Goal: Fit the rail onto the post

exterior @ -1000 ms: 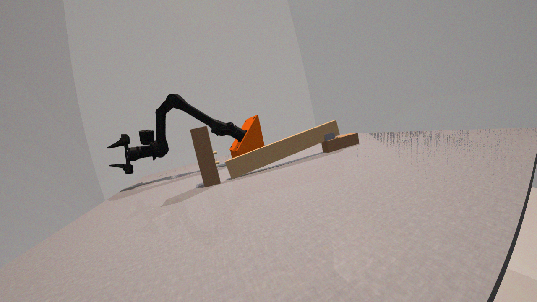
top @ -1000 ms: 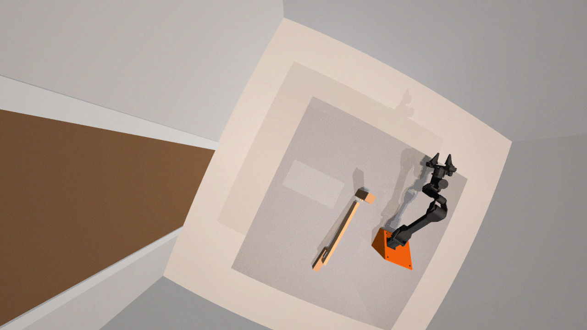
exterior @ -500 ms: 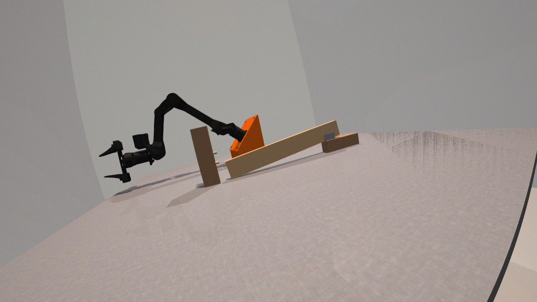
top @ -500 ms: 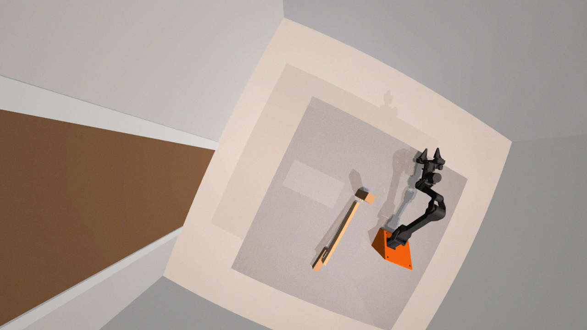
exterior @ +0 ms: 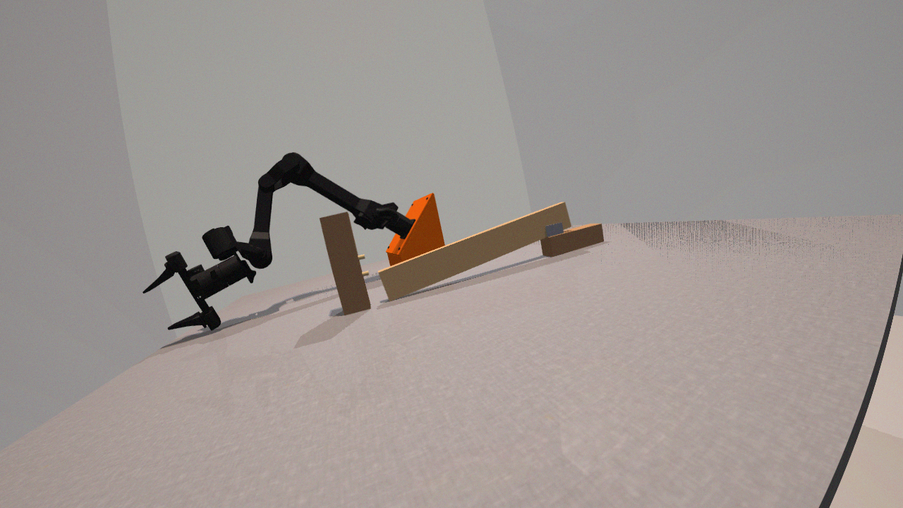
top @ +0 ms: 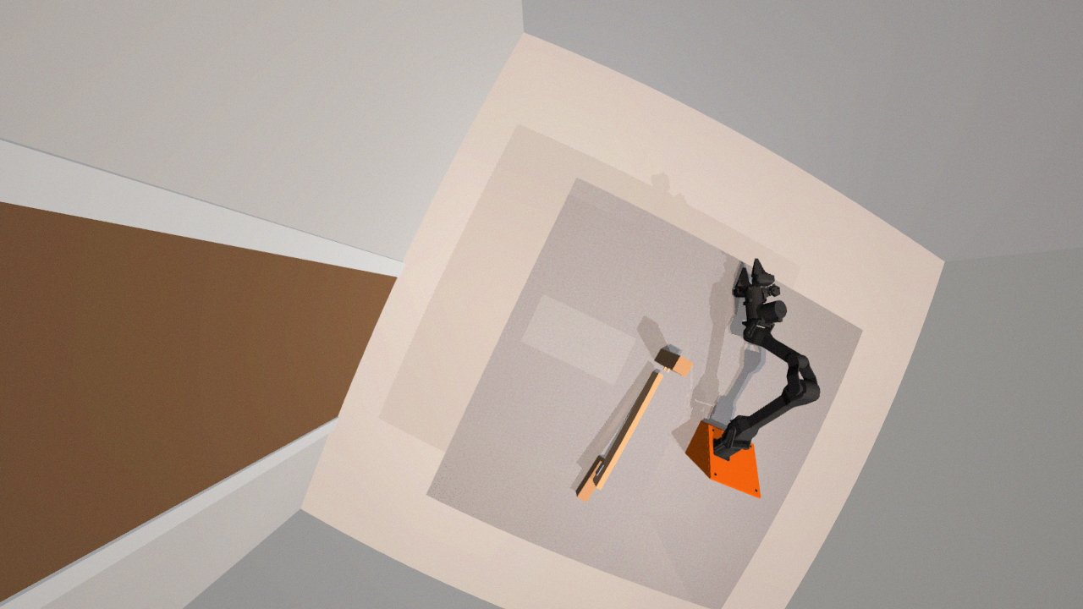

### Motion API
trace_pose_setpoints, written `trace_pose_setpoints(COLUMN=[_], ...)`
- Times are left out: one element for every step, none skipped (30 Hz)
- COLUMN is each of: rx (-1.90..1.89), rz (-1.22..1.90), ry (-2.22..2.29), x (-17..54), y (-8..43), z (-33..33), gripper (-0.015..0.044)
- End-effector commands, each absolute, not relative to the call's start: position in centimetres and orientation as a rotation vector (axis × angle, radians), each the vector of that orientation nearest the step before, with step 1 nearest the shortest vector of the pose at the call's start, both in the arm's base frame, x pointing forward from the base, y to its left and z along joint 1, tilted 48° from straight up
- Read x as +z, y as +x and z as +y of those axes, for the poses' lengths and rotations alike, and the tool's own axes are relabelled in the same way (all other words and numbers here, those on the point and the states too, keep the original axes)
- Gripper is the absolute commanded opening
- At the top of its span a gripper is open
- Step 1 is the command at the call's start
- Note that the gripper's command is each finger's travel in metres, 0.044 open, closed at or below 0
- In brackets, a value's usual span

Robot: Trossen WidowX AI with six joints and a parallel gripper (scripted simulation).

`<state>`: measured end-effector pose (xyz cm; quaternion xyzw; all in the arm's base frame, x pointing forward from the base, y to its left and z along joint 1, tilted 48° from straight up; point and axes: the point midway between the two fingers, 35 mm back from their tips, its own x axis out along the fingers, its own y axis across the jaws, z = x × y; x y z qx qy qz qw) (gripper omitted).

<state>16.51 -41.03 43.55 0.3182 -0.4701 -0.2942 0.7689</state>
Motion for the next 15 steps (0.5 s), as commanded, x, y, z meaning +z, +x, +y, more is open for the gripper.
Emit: trace_pose_setpoints(rx=[-0.699,-0.713,-0.725,-0.736,-0.746,-0.755,-0.763,-0.770,-0.775,-0.777,-0.778,-0.777,-0.775,-0.771,-0.766], rz=[-0.906,-0.872,-0.837,-0.801,-0.763,-0.725,-0.685,-0.645,-0.603,-0.558,-0.513,-0.468,-0.422,-0.376,-0.330], ry=[0.667,0.658,0.649,0.639,0.629,0.618,0.607,0.594,0.581,0.570,0.557,0.543,0.527,0.510,0.491], x=[41.8,41.3,40.9,40.4,39.8,39.3,38.7,38.1,37.5,36.8,36.1,35.3,34.6,33.9,33.1], y=[20.2,21.3,22.3,23.3,24.4,25.4,26.4,27.5,28.5,29.6,30.7,31.8,32.8,33.8,34.8], z=[-40.3,-40.0,-39.7,-39.3,-38.9,-38.5,-38.1,-37.6,-37.0,-36.4,-35.8,-35.1,-34.4,-33.6,-32.8], gripper=[0.0440,0.0440,0.0440,0.0440,0.0440,0.0440,0.0440,0.0440,0.0440,0.0440,0.0440,0.0440,0.0440,0.0440,0.0440])
